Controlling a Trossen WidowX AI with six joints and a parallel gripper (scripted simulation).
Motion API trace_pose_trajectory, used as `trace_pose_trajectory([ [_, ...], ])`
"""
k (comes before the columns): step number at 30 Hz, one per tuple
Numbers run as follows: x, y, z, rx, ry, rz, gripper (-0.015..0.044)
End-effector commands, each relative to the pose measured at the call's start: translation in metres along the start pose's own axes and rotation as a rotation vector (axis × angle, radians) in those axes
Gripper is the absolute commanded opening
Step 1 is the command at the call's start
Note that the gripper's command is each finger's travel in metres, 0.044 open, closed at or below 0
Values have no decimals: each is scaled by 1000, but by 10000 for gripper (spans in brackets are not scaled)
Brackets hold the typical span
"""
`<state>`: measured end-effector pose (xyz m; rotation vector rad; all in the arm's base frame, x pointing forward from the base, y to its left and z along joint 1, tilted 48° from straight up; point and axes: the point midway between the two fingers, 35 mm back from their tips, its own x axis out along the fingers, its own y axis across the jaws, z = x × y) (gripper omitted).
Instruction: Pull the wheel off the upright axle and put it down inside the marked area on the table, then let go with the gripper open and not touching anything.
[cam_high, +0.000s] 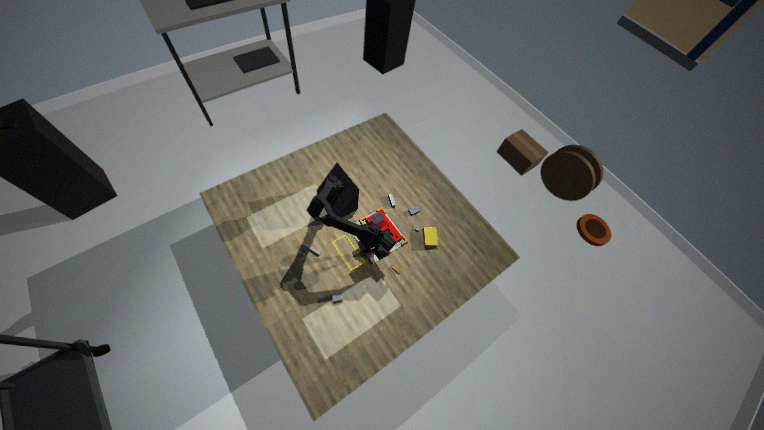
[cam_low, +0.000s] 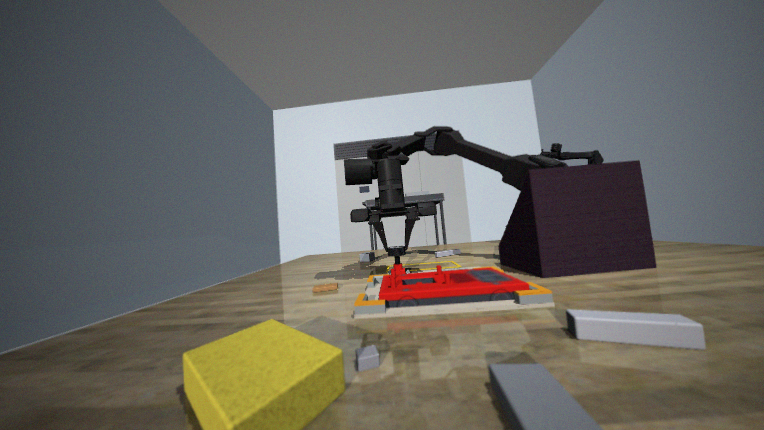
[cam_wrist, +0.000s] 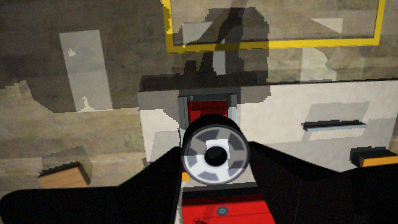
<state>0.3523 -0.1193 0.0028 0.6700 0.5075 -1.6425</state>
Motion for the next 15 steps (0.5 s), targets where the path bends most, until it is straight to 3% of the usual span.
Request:
trace_pose_trajectory([
  [1, -3, 0, -1, 5, 3, 3, 0],
  [15, -7, 0, -1, 4, 3, 3, 0],
])
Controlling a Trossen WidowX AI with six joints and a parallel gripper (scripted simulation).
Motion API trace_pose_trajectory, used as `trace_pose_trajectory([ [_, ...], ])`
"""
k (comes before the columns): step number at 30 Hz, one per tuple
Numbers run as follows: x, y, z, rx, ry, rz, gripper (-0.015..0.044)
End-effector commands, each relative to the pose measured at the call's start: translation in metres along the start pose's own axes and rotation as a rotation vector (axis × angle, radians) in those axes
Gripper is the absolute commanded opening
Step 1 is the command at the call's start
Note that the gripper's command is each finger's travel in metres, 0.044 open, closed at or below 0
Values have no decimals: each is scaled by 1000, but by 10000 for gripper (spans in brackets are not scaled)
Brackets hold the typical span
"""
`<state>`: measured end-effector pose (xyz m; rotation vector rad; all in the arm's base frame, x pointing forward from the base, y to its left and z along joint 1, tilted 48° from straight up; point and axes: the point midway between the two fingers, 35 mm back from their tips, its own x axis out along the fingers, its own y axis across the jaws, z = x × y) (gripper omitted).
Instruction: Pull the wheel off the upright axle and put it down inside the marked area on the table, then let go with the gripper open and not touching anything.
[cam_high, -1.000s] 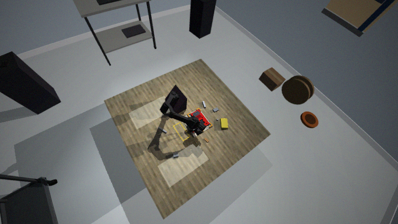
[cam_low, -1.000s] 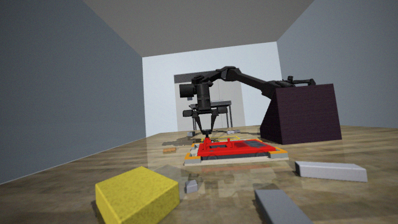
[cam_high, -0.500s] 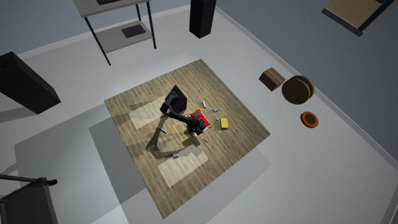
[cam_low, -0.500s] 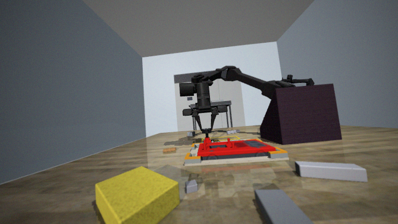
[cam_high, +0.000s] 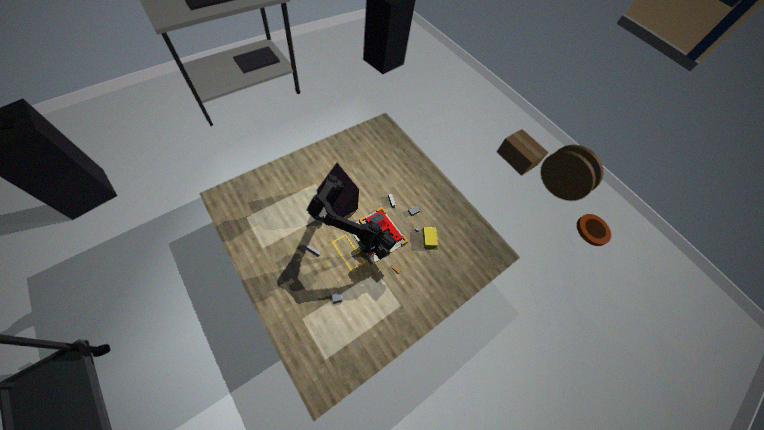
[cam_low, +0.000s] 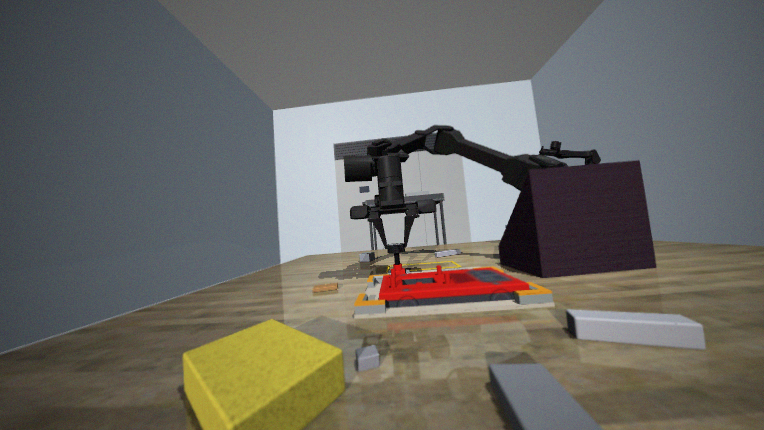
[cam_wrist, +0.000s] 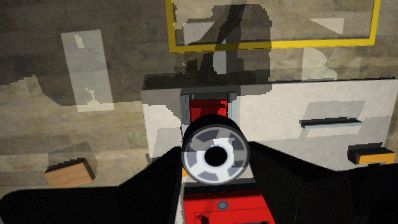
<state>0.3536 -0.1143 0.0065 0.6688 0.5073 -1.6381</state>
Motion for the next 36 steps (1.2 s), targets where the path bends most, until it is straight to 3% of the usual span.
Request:
trace_pose_trajectory([
  [1, -1, 0, 0, 6, 3, -1, 0],
  [22, -8, 0, 0, 5, 2, -1, 0],
  [32, -43, -1, 0, 5, 3, -1, 0],
  [36, -35, -3, 5, -4, 0, -1, 0],
])
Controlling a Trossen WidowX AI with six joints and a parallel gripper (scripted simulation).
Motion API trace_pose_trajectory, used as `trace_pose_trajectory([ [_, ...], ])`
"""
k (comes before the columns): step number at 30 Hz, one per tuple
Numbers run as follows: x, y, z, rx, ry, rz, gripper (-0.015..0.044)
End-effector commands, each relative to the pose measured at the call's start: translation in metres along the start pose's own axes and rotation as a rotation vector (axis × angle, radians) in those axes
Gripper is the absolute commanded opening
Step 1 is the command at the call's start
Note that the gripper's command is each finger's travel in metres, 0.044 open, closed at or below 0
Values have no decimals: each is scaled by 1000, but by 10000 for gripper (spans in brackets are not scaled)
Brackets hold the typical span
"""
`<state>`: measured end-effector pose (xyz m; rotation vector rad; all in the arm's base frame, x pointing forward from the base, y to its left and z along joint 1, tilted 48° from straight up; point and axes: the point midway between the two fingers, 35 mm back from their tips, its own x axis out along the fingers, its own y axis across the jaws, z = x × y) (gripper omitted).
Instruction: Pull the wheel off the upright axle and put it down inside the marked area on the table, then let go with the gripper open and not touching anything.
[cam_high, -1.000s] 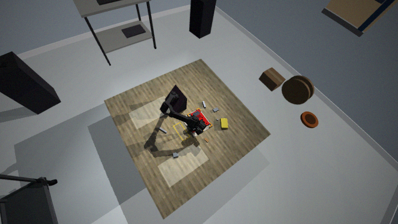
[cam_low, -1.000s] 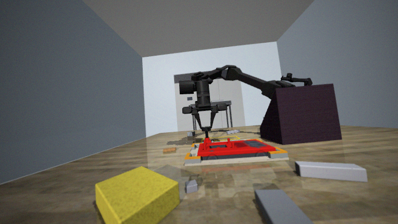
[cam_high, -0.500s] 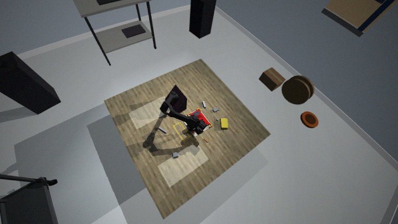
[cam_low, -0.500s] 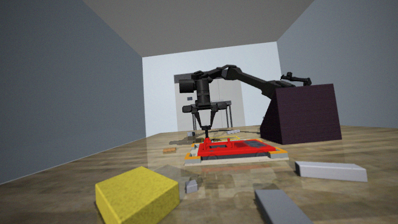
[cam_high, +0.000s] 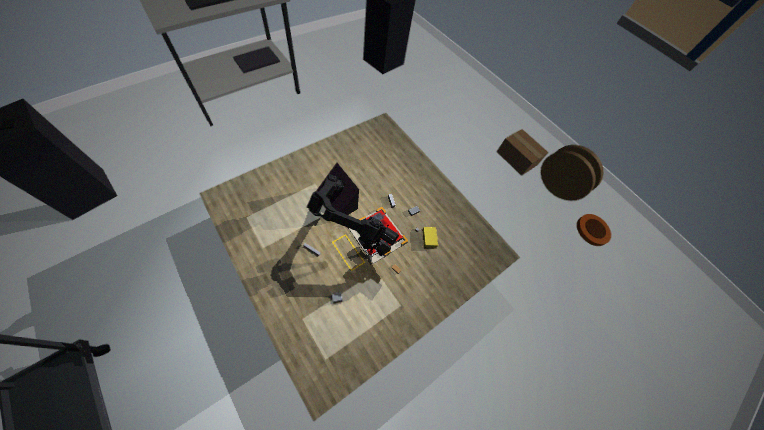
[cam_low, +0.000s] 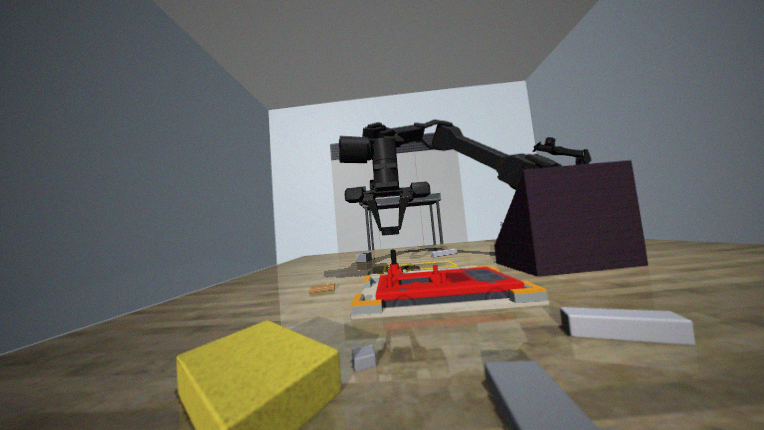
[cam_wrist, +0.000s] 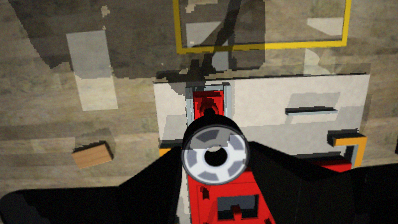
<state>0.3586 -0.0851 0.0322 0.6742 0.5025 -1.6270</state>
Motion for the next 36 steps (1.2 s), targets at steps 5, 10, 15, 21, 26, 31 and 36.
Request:
trace_pose_trajectory([
  [5, 2, -12, 25, -5, -1, -13, 0],
  [10, 0, -21, 43, -4, 0, -14, 0],
  [15, -2, -31, 60, -3, 0, -14, 0],
  [21, -4, -44, 78, -11, 0, -16, 0],
  [26, -5, -55, 92, -11, -1, -16, 0],
  [31, -6, -65, 104, 0, -3, -15, 0],
  [36, -1, -66, 104, 0, -3, -15, 0],
])
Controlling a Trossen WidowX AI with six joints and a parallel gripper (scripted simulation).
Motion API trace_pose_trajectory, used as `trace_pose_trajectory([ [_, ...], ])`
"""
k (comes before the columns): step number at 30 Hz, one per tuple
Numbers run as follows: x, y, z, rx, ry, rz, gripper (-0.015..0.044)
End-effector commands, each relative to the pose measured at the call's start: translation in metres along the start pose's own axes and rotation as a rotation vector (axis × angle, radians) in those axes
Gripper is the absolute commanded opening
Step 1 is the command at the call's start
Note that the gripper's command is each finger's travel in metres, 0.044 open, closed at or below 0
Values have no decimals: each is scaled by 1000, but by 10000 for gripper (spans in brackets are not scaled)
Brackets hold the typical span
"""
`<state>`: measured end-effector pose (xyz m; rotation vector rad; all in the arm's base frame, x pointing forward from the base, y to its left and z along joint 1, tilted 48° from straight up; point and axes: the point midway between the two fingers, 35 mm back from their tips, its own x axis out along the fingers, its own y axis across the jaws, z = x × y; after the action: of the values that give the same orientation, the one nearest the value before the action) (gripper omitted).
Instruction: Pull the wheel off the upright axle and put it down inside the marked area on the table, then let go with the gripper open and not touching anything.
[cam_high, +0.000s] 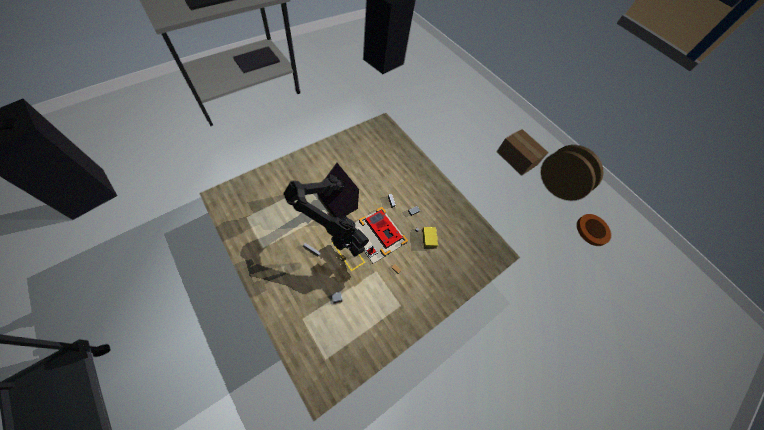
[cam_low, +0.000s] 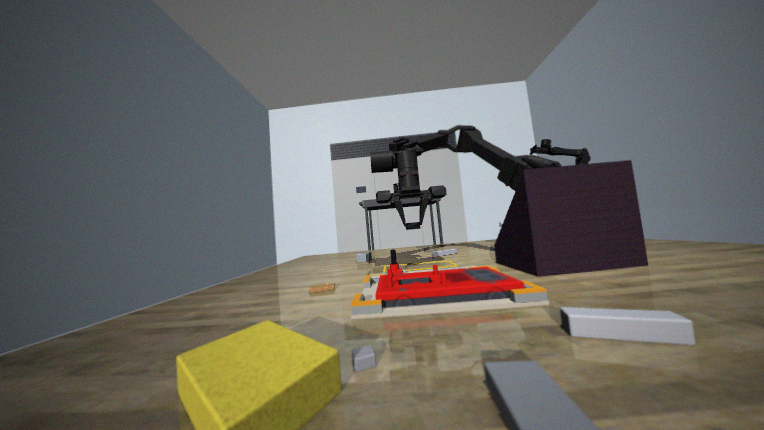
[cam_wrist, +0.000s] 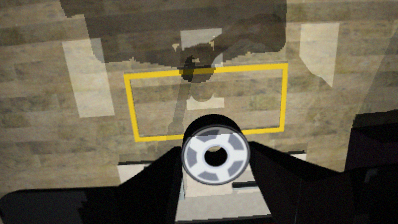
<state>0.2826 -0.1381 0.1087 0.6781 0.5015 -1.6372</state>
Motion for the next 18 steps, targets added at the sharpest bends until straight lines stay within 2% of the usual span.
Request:
trace_pose_trajectory([
  [1, 8, -3, 2, -6, -4, -7, 0],
  [10, 29, -2, 2, -6, -3, -7, 0],
  [18, 69, -1, 1, -5, -1, -7, 0],
])
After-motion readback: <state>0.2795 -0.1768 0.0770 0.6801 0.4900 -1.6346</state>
